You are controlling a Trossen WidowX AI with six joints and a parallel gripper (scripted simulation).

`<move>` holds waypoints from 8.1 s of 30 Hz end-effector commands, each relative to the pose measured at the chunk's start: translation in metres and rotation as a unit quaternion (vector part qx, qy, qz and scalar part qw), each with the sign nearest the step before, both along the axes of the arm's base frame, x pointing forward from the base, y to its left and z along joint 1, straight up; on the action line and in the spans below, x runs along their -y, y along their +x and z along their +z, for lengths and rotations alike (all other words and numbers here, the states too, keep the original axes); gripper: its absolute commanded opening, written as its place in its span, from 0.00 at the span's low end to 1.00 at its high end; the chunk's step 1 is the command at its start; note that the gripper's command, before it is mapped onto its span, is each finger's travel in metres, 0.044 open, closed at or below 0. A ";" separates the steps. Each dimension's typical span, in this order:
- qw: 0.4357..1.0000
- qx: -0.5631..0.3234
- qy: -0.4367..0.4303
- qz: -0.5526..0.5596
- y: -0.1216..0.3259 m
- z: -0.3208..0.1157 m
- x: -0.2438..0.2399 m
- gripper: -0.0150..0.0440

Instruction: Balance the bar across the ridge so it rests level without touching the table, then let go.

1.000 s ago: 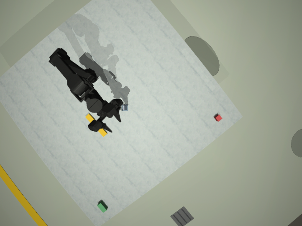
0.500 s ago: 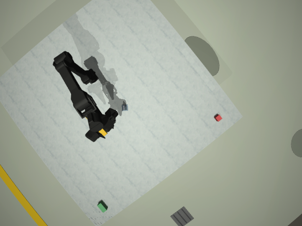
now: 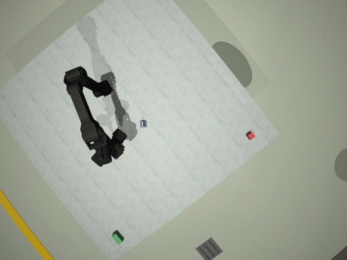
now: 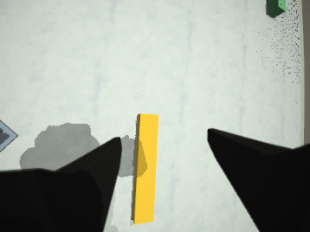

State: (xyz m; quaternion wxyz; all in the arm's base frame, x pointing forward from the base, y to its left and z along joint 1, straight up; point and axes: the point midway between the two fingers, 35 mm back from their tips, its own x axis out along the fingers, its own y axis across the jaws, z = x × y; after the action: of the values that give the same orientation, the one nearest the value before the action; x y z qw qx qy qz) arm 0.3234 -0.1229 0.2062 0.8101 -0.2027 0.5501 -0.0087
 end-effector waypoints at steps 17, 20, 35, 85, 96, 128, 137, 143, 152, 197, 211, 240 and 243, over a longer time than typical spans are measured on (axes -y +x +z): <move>0.972 -0.174 0.130 -0.093 -0.074 -0.085 0.053 0.79; 0.970 -0.179 0.135 -0.096 -0.077 -0.088 0.054 0.79; 0.970 -0.179 0.135 -0.096 -0.076 -0.133 0.055 0.79; 0.970 -0.180 0.133 -0.099 -0.076 -0.158 0.056 0.39; 0.970 -0.179 0.134 -0.098 -0.073 -0.131 0.057 0.25; 0.972 -0.183 0.129 -0.065 -0.069 -0.066 0.038 0.25; 0.975 -0.191 0.117 -0.002 -0.055 -0.066 0.005 0.25; 0.974 -0.196 0.108 0.041 -0.048 -0.065 -0.018 0.25; 0.969 -0.203 0.094 0.108 -0.042 -0.065 -0.053 0.25; 0.922 -0.220 0.047 0.316 -0.039 -0.090 -0.152 0.25; 0.921 -0.220 0.046 0.317 -0.038 -0.108 -0.150 0.25; 0.921 -0.220 0.046 0.317 -0.038 -0.109 -0.150 0.25; 0.921 -0.220 0.046 0.317 -0.038 -0.109 -0.150 0.25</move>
State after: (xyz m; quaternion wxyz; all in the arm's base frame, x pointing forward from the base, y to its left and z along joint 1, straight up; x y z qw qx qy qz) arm 0.2850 0.0267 0.0974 0.6376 -0.3258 0.6224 0.3163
